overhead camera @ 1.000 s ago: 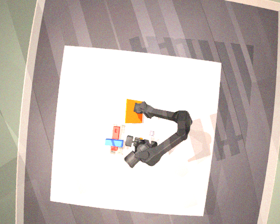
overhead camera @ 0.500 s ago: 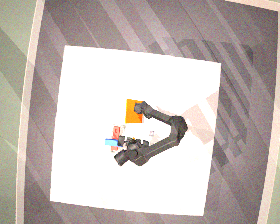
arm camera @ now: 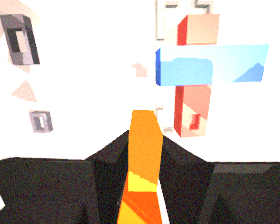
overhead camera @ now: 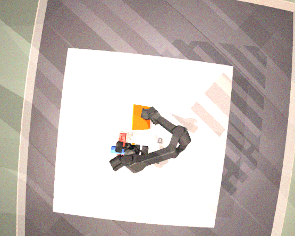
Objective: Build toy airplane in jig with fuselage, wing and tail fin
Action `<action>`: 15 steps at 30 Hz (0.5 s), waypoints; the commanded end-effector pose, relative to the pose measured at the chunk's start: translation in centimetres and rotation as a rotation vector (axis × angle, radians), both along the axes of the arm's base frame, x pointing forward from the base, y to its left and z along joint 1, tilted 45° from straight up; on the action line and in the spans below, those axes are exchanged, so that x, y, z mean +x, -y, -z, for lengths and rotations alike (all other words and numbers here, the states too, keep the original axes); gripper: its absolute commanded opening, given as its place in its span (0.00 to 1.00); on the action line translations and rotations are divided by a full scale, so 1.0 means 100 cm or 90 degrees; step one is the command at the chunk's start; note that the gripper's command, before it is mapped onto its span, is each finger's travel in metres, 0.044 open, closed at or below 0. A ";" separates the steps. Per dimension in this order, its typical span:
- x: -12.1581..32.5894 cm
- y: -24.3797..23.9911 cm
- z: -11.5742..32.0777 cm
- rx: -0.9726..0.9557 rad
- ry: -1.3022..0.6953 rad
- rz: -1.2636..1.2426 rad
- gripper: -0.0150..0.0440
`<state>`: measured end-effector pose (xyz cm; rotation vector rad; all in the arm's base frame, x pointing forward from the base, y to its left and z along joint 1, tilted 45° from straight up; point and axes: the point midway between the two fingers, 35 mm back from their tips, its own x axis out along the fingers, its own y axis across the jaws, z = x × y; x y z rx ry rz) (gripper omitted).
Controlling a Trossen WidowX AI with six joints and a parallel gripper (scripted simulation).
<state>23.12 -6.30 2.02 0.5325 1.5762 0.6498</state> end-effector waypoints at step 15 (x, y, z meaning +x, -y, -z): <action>-0.010 0.030 0.052 0.007 0.013 -0.025 0.25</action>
